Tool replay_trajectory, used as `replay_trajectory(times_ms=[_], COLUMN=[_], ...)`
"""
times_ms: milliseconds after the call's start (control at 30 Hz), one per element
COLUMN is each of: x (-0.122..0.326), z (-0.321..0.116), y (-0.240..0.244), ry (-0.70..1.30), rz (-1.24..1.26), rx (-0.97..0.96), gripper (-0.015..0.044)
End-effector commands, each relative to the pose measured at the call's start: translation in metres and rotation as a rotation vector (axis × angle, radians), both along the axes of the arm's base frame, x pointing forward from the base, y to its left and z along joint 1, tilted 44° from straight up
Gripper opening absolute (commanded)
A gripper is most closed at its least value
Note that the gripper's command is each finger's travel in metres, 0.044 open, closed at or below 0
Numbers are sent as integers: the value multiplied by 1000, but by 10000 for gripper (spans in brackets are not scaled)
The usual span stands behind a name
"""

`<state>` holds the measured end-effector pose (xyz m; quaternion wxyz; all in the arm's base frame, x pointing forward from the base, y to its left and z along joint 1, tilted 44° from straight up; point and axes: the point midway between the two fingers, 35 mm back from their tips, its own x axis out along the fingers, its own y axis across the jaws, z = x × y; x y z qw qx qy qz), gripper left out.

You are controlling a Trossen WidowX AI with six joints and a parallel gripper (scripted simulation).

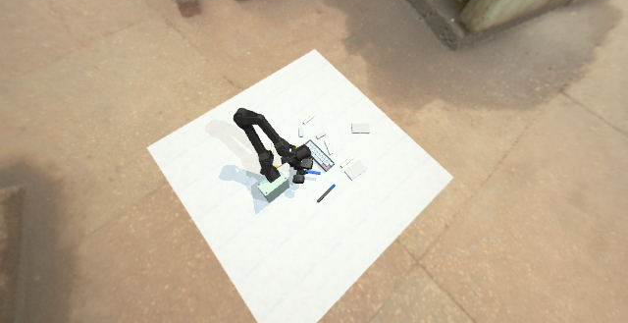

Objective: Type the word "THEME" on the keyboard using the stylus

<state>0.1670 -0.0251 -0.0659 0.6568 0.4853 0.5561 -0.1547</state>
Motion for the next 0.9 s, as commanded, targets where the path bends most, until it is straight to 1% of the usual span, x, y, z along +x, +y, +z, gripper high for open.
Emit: replay_trajectory(times_ms=[0, 867], x=[-1, 1], z=[1, -29], y=[0, 26], ry=[-23, -20], rz=[17, 18], rx=[-8, -8], gripper=[0, 0])
